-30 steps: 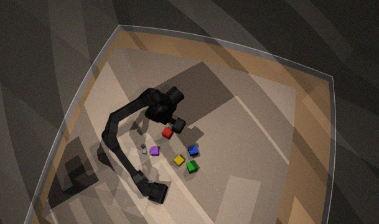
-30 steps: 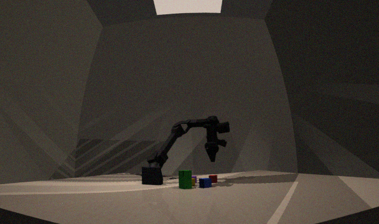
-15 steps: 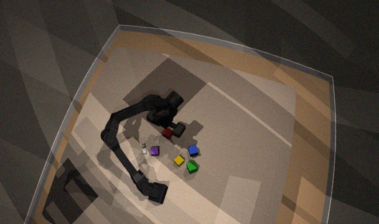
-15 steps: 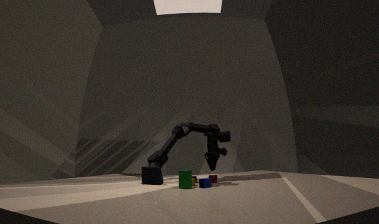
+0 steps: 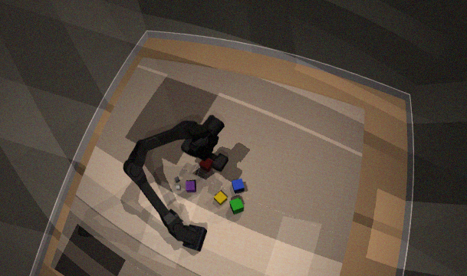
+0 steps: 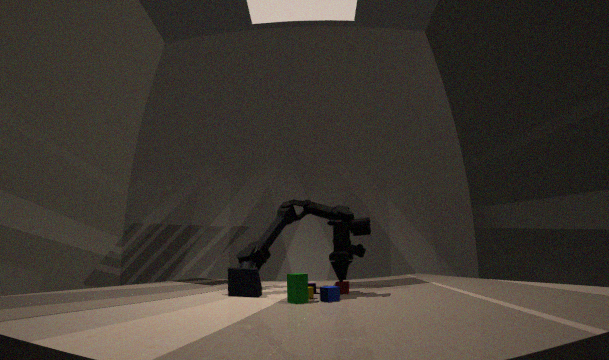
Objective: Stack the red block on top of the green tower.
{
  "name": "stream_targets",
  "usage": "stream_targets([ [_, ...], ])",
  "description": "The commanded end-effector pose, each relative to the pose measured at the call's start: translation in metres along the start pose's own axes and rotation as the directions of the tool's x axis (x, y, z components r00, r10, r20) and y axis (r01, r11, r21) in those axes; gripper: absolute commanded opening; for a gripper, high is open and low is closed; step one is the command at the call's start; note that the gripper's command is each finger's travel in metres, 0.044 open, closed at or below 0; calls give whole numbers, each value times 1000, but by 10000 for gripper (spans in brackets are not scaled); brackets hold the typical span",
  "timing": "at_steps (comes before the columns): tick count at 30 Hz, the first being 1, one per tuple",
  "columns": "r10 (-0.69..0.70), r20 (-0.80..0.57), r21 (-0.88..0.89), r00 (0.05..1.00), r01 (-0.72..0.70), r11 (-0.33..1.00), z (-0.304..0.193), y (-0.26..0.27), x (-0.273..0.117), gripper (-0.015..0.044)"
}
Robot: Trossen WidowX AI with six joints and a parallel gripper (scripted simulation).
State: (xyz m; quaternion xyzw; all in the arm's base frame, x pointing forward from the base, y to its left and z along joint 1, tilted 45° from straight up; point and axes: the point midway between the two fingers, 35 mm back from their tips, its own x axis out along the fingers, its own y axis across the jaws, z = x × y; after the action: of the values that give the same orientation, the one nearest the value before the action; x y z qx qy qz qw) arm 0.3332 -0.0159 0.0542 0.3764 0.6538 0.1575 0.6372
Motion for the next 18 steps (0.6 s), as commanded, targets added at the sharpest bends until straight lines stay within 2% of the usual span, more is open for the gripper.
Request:
stream_targets([
  [1,4,-1,5,1000,-4,1000,-1,0,7,440],
  [18,6,-1,5,1000,-6,1000,-1,1,34,440],
])
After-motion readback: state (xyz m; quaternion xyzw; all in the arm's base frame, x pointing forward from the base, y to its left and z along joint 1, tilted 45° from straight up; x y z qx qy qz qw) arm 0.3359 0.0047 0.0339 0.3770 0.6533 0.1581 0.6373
